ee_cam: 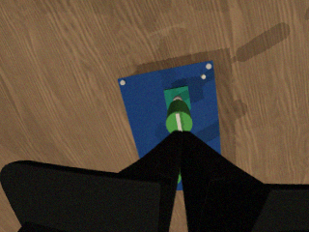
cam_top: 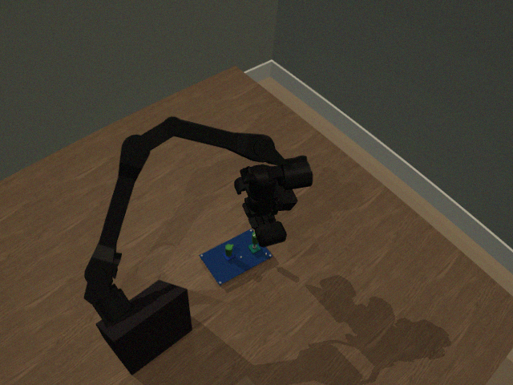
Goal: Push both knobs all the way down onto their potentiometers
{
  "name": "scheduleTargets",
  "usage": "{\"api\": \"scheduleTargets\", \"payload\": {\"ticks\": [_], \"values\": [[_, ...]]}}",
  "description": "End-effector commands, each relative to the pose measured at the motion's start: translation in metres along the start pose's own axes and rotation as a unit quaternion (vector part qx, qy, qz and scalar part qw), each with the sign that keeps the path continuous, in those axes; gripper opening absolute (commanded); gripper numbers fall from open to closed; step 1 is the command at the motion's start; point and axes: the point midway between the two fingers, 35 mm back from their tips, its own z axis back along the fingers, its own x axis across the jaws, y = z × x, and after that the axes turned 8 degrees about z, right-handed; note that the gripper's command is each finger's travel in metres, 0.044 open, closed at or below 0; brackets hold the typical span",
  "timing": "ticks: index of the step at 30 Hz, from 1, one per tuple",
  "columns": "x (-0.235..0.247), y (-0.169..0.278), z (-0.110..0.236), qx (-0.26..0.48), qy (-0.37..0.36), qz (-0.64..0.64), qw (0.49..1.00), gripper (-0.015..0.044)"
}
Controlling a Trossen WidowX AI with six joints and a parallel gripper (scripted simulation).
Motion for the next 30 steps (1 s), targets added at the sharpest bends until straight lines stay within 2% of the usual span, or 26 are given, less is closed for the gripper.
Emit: {"api": "scheduleTargets", "payload": {"ticks": [1, 8, 30], "values": [[0.001, 0.001, -0.007, 0.002, -0.001, -0.003, 1.0, 0.0], [0.001, 0.001, -0.018, 0.002, -0.002, -0.003, 1.0, 0.0], [0.001, 0.001, -0.021, 0.002, -0.002, -0.003, 1.0, 0.0]]}}
